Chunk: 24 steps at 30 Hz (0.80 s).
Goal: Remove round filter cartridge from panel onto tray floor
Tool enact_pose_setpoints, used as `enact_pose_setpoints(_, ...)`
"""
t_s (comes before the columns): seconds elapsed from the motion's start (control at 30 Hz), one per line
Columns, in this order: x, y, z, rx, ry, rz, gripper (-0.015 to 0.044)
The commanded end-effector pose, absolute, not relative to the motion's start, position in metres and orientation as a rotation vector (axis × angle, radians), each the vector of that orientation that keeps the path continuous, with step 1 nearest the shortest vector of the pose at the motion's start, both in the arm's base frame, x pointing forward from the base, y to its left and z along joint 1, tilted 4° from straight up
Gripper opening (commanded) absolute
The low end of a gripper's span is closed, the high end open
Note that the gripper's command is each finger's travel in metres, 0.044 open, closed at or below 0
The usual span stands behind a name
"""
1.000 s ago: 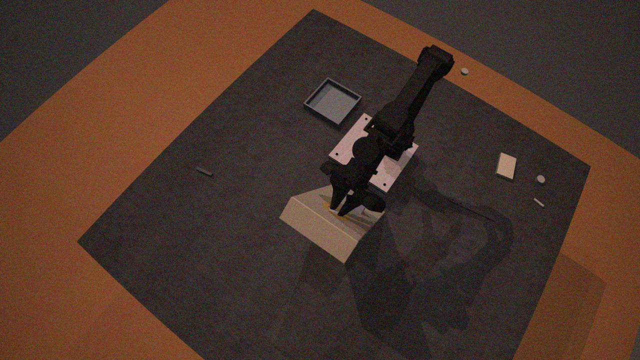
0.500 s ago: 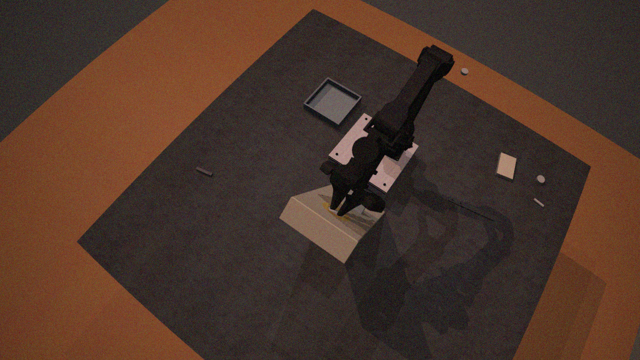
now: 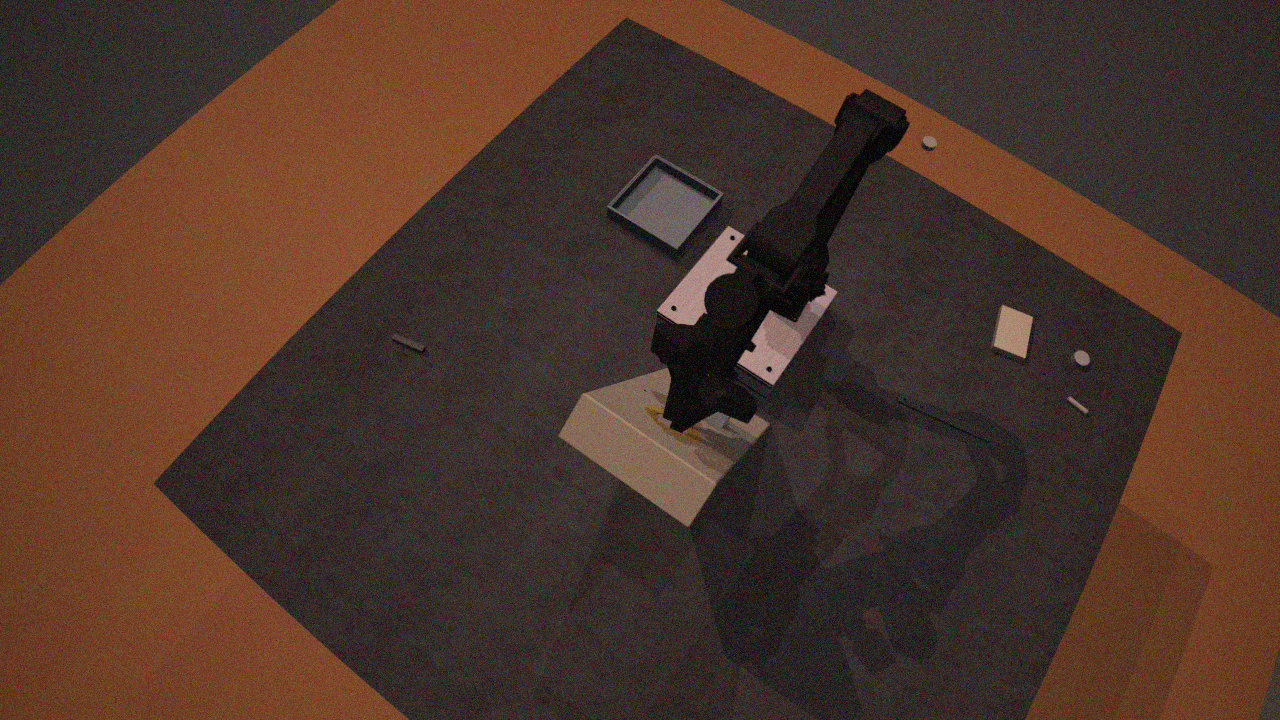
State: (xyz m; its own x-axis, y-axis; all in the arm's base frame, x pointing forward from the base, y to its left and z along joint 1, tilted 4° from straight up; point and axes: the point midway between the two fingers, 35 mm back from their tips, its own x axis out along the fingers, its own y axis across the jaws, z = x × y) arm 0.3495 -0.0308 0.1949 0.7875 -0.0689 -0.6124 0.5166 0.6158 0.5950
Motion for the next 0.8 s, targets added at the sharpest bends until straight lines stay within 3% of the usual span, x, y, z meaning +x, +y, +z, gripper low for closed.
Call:
enact_pose_setpoints(0.0,0.3532,-0.0308,0.1936,0.982,0.559,-0.4,0.0)
enact_pose_setpoints(0.77,0.3538,-0.0309,0.193,1.748,0.395,-0.645,0.0)
